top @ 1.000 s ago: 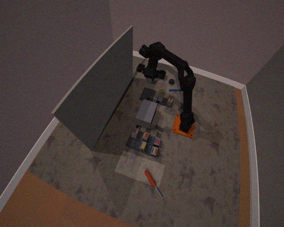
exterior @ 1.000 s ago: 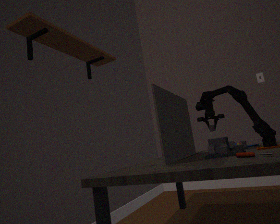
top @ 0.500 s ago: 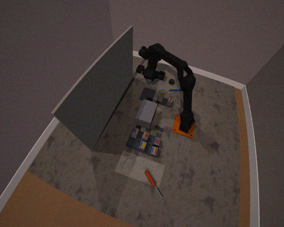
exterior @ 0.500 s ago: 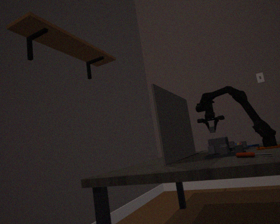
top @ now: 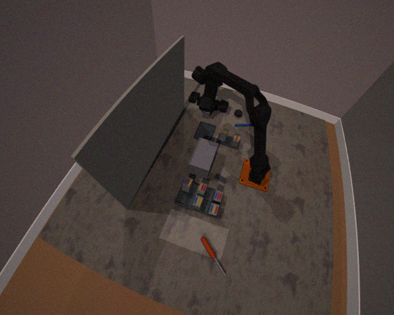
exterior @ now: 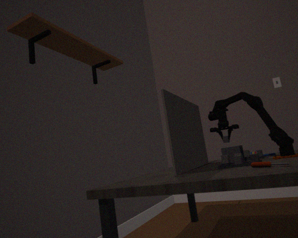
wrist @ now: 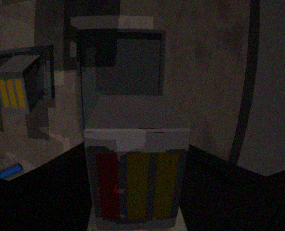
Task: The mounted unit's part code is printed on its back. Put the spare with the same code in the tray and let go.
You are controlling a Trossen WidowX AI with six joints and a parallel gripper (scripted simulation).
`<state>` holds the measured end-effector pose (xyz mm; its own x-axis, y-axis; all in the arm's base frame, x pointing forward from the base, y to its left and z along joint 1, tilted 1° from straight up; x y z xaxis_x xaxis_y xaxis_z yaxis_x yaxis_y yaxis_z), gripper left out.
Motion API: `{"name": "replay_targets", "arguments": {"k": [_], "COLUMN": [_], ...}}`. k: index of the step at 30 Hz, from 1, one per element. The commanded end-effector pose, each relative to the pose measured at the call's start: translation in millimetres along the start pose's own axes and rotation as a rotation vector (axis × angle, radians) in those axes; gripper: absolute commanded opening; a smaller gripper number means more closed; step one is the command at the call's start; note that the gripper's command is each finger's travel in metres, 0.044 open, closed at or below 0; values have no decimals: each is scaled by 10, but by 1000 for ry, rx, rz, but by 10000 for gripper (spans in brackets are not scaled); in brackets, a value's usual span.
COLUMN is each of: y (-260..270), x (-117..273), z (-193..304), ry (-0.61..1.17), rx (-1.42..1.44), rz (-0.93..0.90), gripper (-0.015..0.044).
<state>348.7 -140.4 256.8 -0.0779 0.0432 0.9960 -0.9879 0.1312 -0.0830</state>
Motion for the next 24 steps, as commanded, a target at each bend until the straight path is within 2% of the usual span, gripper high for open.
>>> {"name": "replay_targets", "arguments": {"k": [1,24], "y": [-9,-27], "x": [-51,-213], "z": [1,5], "ry": [-4,-4], "rx": [6,6], "rz": [-7,-10], "gripper": [0,0]}}
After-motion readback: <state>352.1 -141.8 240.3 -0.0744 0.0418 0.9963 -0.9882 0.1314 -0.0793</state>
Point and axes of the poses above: the point midway between the two fingers, 35 mm back from their tips, its own x axis back along the fingers, its own y axis across the jaws, z = x × y, the point moved 7 cm from there along x, back along the fingers, and after that the axes turned 15 degrees about -x, right-handed, at the moved point
